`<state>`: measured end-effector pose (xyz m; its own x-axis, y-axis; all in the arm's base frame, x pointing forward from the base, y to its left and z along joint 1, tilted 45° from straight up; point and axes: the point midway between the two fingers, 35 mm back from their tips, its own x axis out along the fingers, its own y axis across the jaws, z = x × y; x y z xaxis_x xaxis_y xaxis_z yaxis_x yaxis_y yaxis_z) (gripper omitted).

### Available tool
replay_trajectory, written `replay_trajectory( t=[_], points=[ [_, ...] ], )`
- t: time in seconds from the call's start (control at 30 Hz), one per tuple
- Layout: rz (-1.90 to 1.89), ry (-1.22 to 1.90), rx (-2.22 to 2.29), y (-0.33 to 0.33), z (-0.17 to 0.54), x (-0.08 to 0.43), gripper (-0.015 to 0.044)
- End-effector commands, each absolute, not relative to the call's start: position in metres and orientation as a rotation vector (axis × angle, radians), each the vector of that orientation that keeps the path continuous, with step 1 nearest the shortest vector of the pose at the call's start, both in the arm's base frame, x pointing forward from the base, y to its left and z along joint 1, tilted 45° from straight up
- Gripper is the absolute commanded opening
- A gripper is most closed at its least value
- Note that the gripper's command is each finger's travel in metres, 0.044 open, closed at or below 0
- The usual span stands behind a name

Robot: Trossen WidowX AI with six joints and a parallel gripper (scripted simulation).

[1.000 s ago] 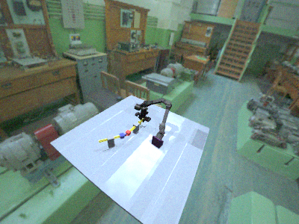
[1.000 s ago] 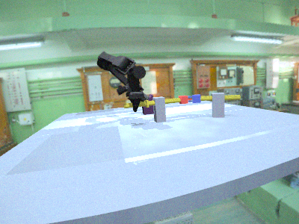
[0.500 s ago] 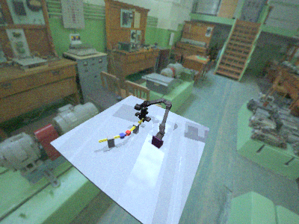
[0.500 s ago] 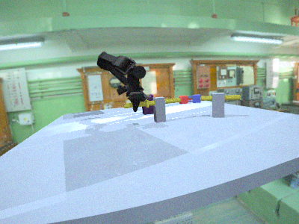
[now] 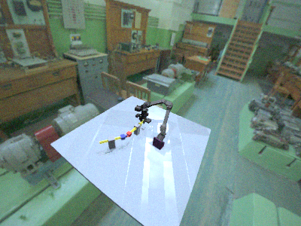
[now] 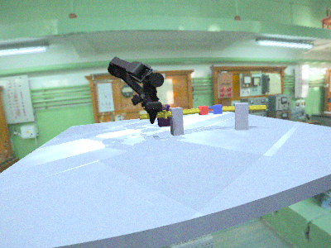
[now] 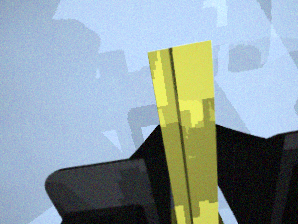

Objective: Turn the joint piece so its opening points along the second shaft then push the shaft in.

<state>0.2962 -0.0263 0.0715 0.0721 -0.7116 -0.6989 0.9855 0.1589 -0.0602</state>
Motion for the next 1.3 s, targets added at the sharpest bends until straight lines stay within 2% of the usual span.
replay_trajectory(
  t=[0.0,1.27],
  points=[
    [-1.355,0.696,0.507,-0.022,0.067,0.295,0.0],
    [-1.354,0.696,0.507,-0.009,0.054,0.292,0.0]
  ],
)
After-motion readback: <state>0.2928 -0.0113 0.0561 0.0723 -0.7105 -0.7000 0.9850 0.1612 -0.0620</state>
